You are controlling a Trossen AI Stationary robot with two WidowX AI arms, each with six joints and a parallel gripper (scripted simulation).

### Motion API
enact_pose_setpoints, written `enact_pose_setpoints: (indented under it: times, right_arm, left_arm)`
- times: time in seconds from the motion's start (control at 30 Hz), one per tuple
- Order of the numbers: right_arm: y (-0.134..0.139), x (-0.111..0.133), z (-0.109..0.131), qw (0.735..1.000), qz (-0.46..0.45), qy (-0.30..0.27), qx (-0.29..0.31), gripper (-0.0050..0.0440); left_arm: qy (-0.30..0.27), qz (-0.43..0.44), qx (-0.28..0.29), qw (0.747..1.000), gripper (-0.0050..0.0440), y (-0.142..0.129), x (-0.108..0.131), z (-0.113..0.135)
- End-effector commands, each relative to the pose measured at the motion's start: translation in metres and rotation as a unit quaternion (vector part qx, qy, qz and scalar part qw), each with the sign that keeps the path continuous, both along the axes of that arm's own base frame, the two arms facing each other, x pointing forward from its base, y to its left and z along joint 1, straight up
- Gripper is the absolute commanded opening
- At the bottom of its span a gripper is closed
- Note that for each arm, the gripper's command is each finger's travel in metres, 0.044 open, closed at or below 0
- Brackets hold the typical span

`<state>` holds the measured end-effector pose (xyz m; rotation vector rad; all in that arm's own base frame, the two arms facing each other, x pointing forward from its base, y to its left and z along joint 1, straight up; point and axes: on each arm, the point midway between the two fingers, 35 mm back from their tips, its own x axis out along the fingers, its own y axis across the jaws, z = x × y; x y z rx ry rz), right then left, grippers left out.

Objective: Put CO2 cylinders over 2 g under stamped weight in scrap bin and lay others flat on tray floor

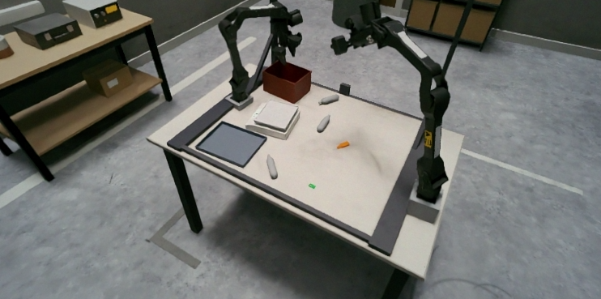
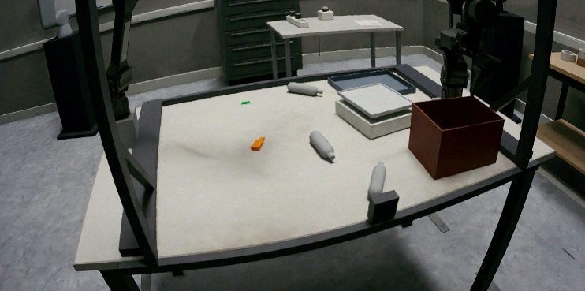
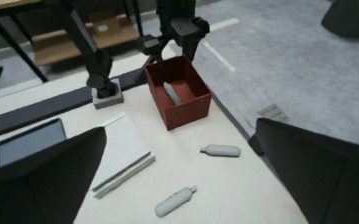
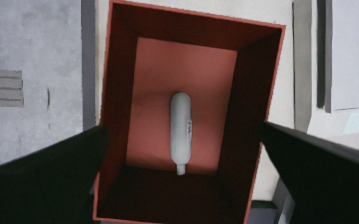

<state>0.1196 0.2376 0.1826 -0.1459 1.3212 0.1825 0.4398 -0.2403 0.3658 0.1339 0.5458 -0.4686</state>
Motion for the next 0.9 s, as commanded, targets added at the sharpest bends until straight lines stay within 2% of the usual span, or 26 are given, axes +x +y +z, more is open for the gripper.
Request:
enact_pose_setpoints:
  times: [0.0, 0.2, 0.43, 0.5, 0.67, 0.87]
  right_arm:
    - [0.010, 0.027, 0.001, 1.000, 0.005, -0.002, 0.019, 0.0440]
    - [0.000, 0.119, -0.026, 1.000, 0.013, -0.009, 0.026, 0.0440]
    - [-0.047, 0.212, -0.056, 0.999, 0.022, -0.032, 0.029, 0.0440]
    - [-0.047, 0.212, -0.056, 0.999, 0.022, -0.032, 0.029, 0.0440]
    - [-0.086, 0.255, -0.072, 0.998, 0.027, -0.049, 0.026, 0.0440]
    - [-0.123, 0.285, -0.085, 0.997, 0.030, -0.064, 0.021, 0.0440]
  left_arm:
    - [-0.015, 0.005, -0.008, 1.000, 0.0440, 0.012, -0.015, 0.012]
    - [-0.014, 0.011, -0.008, 1.000, 0.0440, 0.033, -0.046, -0.005]
    - [-0.012, 0.017, -0.007, 1.000, 0.0440, 0.059, -0.087, -0.038]
    - [-0.012, 0.017, -0.007, 1.000, 0.0440, 0.059, -0.087, -0.038]
    - [-0.011, 0.022, -0.007, 1.000, 0.0440, 0.077, -0.116, -0.070]
    - [-0.010, 0.027, -0.006, 1.000, 0.0440, 0.096, -0.148, -0.113]
